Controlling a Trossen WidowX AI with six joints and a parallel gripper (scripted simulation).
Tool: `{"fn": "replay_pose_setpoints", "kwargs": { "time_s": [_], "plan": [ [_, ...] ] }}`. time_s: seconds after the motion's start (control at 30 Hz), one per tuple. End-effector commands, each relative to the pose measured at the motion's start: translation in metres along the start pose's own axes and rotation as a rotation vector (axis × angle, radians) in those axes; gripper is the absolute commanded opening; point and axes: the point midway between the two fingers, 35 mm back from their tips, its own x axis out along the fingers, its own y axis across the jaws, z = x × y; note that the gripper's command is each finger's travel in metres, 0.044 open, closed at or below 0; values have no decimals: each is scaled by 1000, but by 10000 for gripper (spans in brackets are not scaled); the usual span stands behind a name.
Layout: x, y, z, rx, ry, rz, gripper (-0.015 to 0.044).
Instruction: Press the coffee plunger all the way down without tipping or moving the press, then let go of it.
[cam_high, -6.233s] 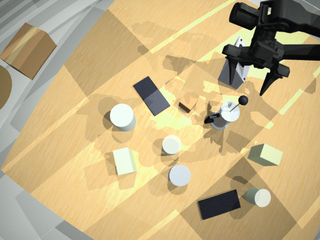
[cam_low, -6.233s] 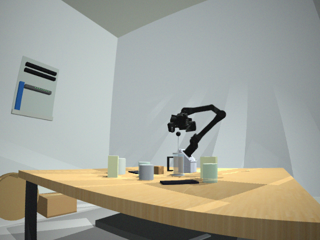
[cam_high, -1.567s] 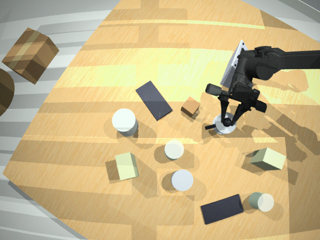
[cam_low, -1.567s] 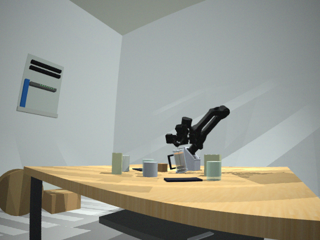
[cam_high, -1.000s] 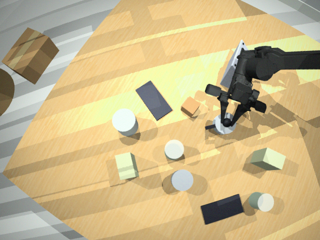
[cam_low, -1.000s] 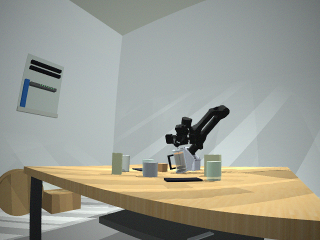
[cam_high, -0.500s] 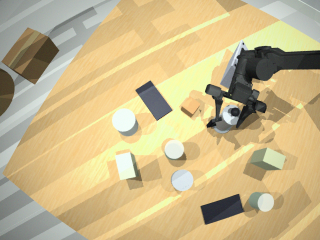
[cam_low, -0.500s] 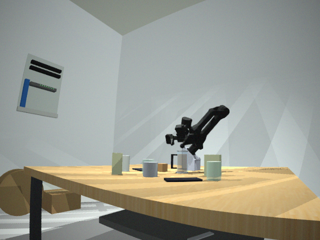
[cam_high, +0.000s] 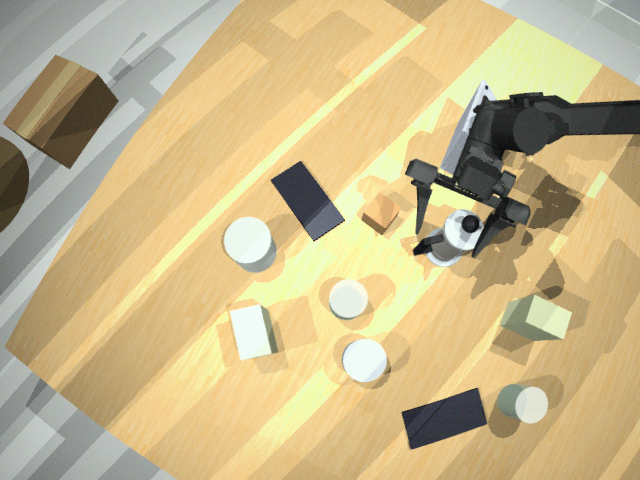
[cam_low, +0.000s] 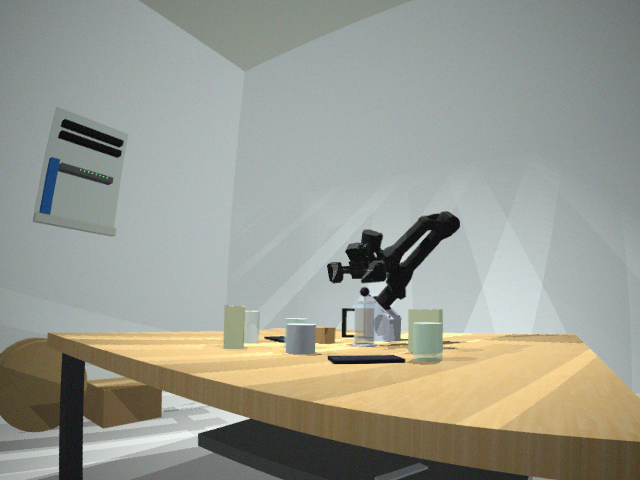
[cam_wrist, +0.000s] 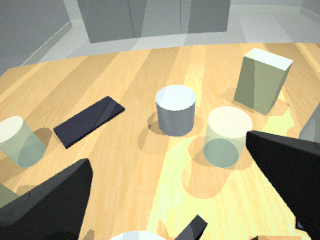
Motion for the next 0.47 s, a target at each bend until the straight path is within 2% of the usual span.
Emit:
{"fn": "replay_pose_setpoints", "kwargs": {
  "time_s": [0.0, 0.23, 0.43],
  "plan": [
    [-3, -7, 9, -18, -6, -25, 440],
    [-23, -15, 7, -35, 90, -28, 440],
    [-49, 3, 15, -31, 110, 20, 440]
  ]
}}
